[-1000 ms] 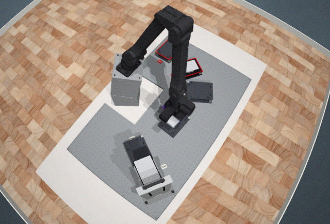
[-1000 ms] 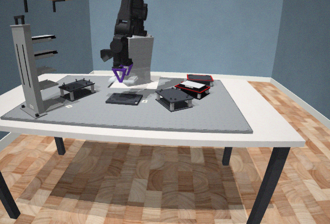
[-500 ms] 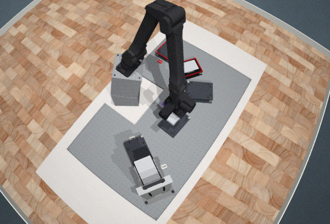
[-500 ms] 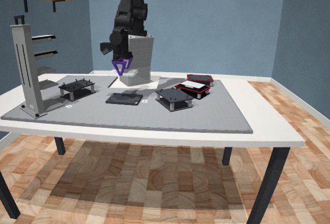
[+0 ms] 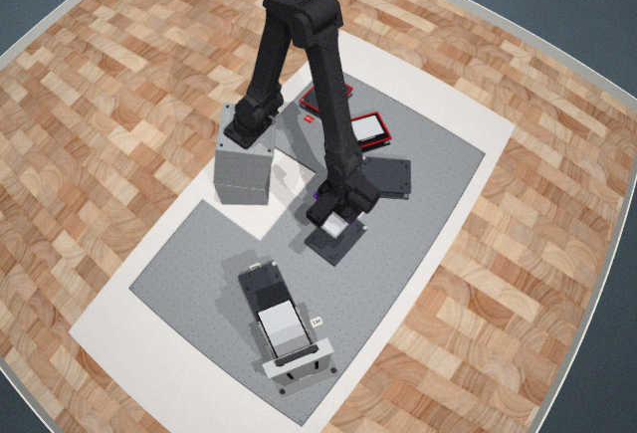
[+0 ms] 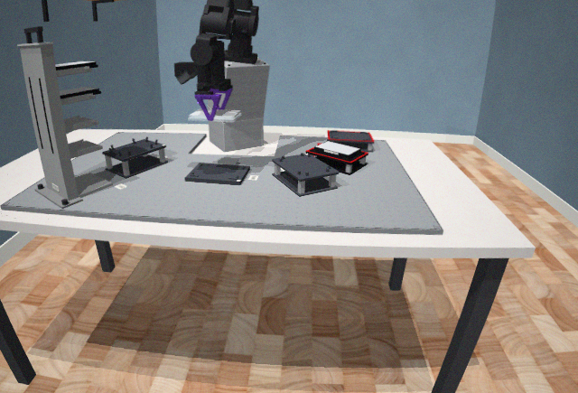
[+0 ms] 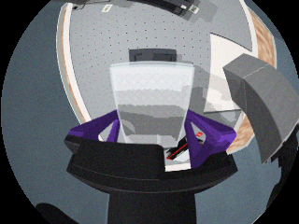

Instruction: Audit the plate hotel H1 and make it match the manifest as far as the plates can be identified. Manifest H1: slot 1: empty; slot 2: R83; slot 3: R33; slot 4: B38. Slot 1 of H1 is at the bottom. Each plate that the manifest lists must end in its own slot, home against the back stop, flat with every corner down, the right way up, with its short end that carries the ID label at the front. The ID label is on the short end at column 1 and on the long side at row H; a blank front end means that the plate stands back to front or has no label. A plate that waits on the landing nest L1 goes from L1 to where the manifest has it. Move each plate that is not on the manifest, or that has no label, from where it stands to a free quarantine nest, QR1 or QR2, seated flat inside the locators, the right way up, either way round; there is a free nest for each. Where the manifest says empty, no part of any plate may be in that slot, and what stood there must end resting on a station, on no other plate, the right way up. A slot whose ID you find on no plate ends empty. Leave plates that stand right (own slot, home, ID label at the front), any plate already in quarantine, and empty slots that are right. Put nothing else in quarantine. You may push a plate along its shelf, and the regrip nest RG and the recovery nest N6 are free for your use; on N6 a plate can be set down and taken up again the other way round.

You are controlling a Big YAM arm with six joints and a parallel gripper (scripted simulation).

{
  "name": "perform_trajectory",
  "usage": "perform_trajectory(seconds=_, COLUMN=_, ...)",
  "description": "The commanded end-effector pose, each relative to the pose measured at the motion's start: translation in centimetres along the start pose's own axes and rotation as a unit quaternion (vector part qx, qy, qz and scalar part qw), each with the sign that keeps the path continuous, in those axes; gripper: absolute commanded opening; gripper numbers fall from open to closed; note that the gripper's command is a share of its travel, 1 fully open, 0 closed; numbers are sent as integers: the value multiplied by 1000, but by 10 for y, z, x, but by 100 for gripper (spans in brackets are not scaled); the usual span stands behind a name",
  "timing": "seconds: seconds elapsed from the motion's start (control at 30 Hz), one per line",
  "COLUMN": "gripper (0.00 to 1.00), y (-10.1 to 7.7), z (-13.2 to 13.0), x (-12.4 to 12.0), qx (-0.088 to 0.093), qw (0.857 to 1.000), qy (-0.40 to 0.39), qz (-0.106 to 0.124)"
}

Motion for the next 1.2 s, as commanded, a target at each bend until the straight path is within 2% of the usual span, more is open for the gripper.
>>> perform_trajectory(seconds=0.0, gripper=86, y=-15, z=4, x=2, qx=8, qw=1000, qy=-1, qz=1)
perform_trajectory(seconds=0.4, gripper=86, y=-47, z=19, x=-3, qx=23, qw=1000, qy=-3, qz=5)
perform_trajectory(seconds=0.77, gripper=86, y=-78, z=18, x=-3, qx=23, qw=1000, qy=-4, qz=5)
perform_trajectory(seconds=0.83, gripper=86, y=-78, z=18, x=-3, qx=23, qw=1000, qy=-4, qz=5)
perform_trajectory(seconds=0.87, gripper=86, y=-70, z=18, x=2, qx=10, qw=1000, qy=-10, qz=2)
perform_trajectory(seconds=1.17, gripper=86, y=-71, z=33, x=30, qx=11, qw=996, qy=-85, qz=0)
Point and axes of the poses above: the point where the finger pads meet when closed, its own y axis out along the fingers, its own z axis across the jaws, x = y × z, the point moved 5 cm from there along -y, back along the fingers, and after that the axes turned 15 degrees about y, right-handed, at the moved point
